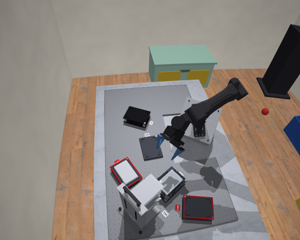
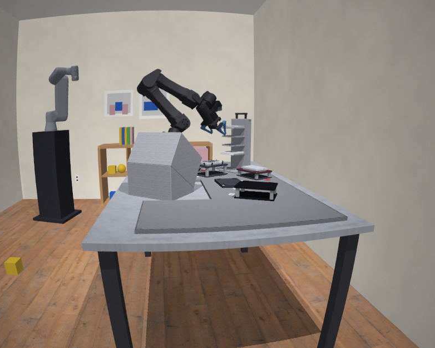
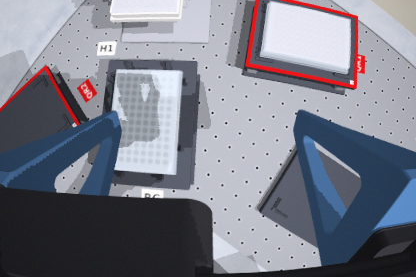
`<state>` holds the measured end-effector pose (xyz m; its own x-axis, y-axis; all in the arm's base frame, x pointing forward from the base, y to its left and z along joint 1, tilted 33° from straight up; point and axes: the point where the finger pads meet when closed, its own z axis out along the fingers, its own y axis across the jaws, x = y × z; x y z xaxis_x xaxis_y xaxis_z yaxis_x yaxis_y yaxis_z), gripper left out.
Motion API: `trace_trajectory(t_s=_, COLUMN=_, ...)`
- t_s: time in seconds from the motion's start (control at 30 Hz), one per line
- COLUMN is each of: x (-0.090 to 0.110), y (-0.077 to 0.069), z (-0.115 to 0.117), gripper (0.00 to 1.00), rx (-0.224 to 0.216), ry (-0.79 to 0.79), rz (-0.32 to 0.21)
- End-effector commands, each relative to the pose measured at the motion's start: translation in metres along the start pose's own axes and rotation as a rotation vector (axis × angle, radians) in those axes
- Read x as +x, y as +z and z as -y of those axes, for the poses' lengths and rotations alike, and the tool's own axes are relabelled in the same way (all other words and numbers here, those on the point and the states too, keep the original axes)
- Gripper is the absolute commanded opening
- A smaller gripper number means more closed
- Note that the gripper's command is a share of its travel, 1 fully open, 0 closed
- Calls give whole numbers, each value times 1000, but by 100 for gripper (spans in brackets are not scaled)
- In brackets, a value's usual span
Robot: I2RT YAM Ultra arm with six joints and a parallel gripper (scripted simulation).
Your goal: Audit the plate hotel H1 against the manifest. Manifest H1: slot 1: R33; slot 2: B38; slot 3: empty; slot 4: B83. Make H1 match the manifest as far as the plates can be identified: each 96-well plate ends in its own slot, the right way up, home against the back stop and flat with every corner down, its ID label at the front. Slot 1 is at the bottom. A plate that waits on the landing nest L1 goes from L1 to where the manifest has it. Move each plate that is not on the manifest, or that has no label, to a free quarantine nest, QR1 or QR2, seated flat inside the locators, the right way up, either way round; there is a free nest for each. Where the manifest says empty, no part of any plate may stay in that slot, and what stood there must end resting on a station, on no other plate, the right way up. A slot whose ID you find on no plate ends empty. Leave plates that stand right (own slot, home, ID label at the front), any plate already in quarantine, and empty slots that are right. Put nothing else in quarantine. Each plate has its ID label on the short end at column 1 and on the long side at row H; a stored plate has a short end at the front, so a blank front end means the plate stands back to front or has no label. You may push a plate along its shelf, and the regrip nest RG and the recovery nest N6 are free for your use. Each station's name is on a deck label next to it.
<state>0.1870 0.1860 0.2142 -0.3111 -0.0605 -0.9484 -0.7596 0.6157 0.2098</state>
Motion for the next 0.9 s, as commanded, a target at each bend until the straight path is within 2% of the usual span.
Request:
trace_trajectory(t_s=0.0, x=-20, y=-8, z=-3, gripper=100, rx=59, ry=7, rz=54)
trace_trajectory(t_s=0.37, x=-21, y=-7, z=-32, gripper=100, rx=56, ry=18, rz=56)
trace_trajectory(t_s=0.43, x=-16, y=-1, z=-38, gripper=100, rx=61, ry=19, rz=34)
trace_trajectory(t_s=0.8, x=-20, y=2, z=-76, gripper=100, rx=56, ry=29, rz=44)
trace_trajectory(t_s=0.87, x=-20, y=2, z=-76, gripper=100, rx=56, ry=29, rz=44)
